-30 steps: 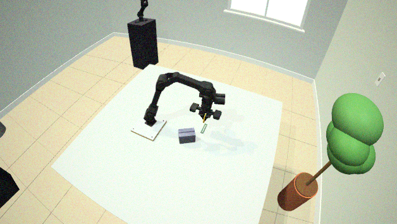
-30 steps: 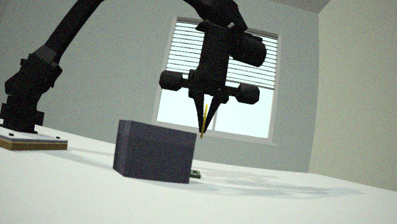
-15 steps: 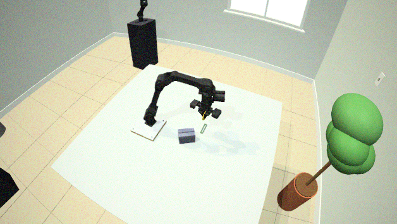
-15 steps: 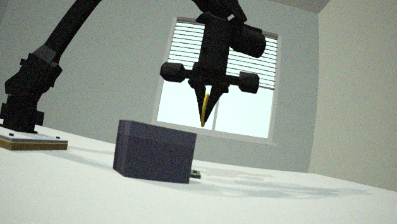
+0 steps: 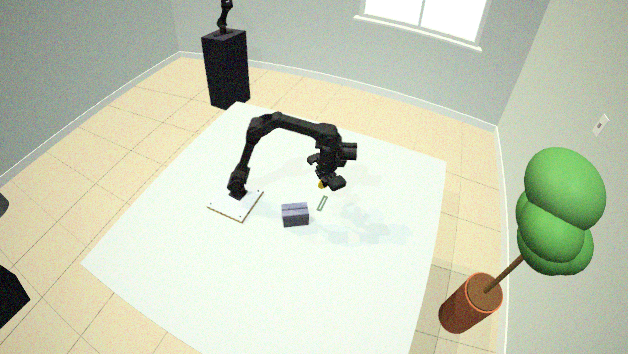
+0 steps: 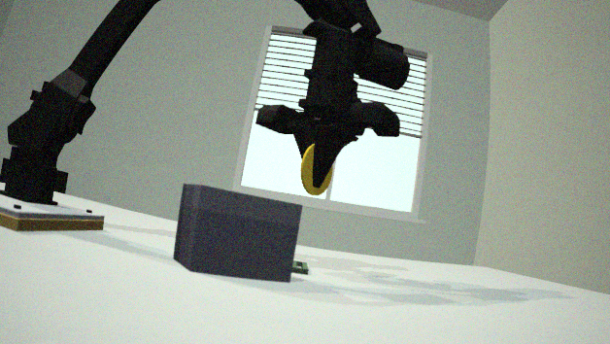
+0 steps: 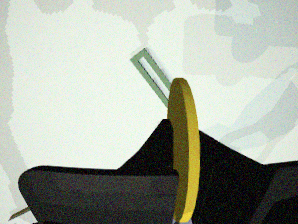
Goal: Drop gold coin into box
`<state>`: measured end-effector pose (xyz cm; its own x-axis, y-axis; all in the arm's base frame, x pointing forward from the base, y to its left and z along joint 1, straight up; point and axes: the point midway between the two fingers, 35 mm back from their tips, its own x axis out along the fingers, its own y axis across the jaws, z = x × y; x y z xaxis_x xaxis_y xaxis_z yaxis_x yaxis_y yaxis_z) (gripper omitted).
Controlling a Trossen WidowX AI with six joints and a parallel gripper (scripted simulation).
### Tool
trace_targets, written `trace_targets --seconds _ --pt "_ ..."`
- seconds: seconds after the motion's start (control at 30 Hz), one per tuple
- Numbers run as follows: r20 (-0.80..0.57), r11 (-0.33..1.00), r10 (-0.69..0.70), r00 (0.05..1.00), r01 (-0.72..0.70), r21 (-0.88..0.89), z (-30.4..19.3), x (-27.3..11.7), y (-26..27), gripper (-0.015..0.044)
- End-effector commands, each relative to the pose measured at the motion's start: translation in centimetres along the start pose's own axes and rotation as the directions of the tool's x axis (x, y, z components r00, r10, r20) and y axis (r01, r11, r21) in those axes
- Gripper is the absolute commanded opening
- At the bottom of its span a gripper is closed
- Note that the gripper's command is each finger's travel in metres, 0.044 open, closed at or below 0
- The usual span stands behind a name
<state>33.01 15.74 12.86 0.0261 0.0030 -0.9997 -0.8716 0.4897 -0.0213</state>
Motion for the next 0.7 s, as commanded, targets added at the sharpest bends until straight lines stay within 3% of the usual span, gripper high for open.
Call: trace_targets --seconds 0.0,0.23,0.67 --pt "0.006 0.987 0.001 1.000 -0.002 0.161 0.3 -0.2 0.0 0.0000" --pt "0.006 0.932 0.001 1.000 -0.003 0.363 0.5 -0.2 0.0 0.0000" --pt "0.005 0.927 0.000 1.000 -0.002 0.375 -0.6 -0.3 -0.4 0.0000"
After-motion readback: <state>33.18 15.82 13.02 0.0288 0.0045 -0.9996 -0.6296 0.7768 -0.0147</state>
